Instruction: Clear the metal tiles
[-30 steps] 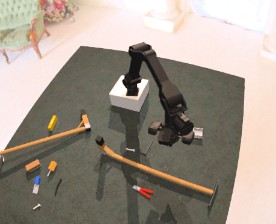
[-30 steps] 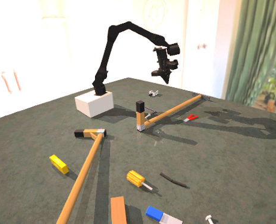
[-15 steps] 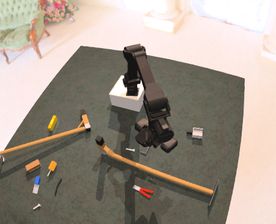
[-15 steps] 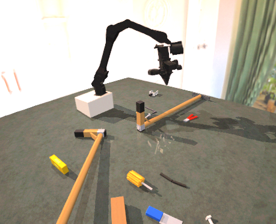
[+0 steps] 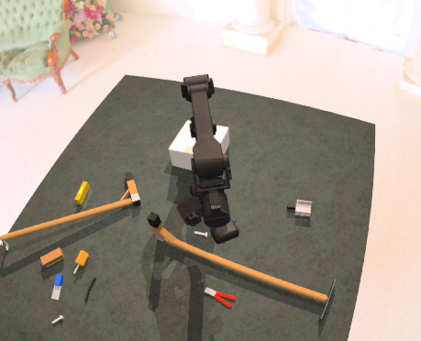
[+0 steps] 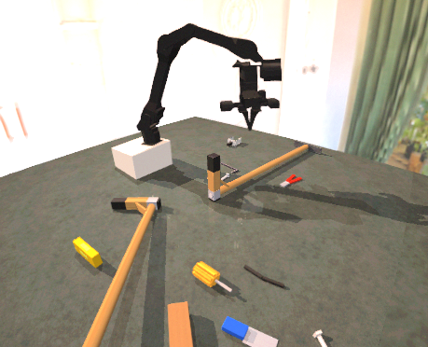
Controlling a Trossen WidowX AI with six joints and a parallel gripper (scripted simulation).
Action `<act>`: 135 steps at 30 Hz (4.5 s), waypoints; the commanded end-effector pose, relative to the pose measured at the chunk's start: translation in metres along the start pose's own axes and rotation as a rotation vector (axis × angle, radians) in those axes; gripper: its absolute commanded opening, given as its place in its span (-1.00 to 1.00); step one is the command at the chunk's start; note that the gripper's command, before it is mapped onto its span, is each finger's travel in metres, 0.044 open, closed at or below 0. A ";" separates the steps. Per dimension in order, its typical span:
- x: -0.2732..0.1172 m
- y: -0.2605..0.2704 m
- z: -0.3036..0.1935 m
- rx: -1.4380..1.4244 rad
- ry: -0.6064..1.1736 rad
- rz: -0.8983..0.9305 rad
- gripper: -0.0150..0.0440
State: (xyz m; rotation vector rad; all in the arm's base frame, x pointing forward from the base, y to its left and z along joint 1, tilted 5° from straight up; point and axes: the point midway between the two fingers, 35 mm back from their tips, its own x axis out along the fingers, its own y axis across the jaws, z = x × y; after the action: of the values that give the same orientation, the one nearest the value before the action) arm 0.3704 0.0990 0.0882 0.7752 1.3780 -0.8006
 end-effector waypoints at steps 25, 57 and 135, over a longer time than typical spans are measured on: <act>-0.002 -0.031 0.056 0.366 0.037 -0.065 -0.49; 0.083 -0.028 0.055 0.366 0.036 -0.064 -0.49; 0.159 -0.054 0.043 0.366 0.037 -0.067 -0.49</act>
State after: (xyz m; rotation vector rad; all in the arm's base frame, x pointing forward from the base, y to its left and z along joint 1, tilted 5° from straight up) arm 0.3666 0.0314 -0.0564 1.0528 1.2771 -1.0884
